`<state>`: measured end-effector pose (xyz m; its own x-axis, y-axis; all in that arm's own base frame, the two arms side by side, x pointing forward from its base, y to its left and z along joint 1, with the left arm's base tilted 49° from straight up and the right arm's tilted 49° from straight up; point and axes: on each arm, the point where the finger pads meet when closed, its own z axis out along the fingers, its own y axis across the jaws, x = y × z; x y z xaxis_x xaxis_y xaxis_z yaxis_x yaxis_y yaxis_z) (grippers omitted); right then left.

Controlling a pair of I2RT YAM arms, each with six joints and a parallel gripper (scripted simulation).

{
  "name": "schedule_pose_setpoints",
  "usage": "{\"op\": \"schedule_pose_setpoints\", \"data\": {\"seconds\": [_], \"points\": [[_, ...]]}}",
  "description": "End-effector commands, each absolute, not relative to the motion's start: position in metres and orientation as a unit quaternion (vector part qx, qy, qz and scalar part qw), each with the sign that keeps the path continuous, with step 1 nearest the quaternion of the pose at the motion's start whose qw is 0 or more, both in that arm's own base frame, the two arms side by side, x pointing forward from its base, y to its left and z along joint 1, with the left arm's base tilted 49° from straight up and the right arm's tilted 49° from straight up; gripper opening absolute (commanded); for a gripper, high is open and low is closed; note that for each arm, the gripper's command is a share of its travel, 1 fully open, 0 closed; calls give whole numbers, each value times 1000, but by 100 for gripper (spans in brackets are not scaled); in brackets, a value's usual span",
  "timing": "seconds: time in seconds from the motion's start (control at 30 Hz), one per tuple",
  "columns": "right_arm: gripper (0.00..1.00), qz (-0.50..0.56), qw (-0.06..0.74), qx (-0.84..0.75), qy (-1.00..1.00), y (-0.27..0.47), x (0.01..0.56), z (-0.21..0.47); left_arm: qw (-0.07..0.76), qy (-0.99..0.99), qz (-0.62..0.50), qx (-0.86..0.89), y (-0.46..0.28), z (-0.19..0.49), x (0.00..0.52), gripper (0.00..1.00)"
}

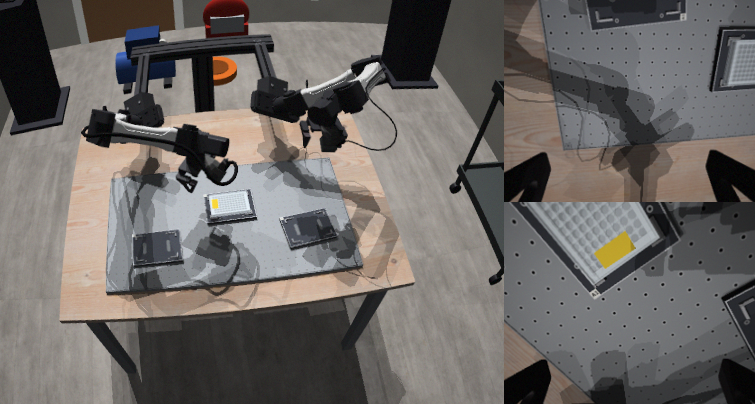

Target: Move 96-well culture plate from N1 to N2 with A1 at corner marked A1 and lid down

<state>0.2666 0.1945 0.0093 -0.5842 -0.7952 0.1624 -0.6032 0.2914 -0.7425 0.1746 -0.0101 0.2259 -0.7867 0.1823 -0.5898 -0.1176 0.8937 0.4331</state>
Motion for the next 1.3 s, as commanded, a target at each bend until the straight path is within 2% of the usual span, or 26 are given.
{"op": "schedule_pose_setpoints", "data": {"seconds": [0.0, 0.9, 1.27], "points": [[100, -383, 158, -384, 825, 195, 251, 25, 302, 909, 289, 1, -10, 222, 172, 100], [100, -286, 300, -12, 910, 120, 203, 110, 302, 909, 289, 1, -10, 222, 172, 100], [100, -287, 299, -10, 910, 92, 185, 139, 302, 909, 289, 1, -10, 222, 172, 100]]}}
